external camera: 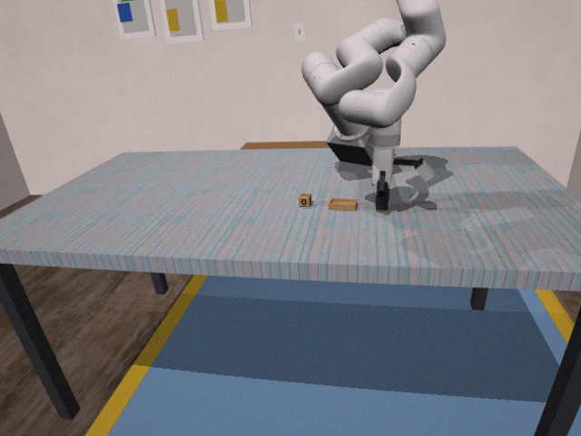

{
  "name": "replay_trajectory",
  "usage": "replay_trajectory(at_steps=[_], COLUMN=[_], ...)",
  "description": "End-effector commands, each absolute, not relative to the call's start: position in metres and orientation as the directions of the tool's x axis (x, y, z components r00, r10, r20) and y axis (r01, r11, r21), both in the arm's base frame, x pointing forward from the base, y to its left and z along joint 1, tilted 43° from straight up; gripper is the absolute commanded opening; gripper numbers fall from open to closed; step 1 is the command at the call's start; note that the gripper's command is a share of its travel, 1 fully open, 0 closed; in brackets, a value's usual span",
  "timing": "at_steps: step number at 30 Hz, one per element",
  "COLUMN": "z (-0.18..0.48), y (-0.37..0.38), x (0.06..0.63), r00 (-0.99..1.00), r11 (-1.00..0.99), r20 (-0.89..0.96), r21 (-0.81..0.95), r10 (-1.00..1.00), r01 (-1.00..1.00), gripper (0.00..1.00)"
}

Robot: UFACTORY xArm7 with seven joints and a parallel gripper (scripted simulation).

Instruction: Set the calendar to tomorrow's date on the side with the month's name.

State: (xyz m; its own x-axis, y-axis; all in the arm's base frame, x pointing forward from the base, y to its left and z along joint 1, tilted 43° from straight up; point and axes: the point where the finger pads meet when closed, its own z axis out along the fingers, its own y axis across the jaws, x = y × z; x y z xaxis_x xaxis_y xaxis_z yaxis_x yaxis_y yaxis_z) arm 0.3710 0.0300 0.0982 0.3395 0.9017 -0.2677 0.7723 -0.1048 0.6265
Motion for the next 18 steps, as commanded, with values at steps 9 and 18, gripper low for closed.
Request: replay_trajectory(at_steps=[9,18], z=[0.0990,0.0990], y=[0.0308,0.0308], x=[0.3713,0.3713], r00=[0.339,0.339], r11=[-0.104,-0.104], r20=[-0.266,-0.266], r21=[0.628,0.628], r10=[0.903,0.903], r01=[0.772,0.772], gripper=[0.27,0.27])
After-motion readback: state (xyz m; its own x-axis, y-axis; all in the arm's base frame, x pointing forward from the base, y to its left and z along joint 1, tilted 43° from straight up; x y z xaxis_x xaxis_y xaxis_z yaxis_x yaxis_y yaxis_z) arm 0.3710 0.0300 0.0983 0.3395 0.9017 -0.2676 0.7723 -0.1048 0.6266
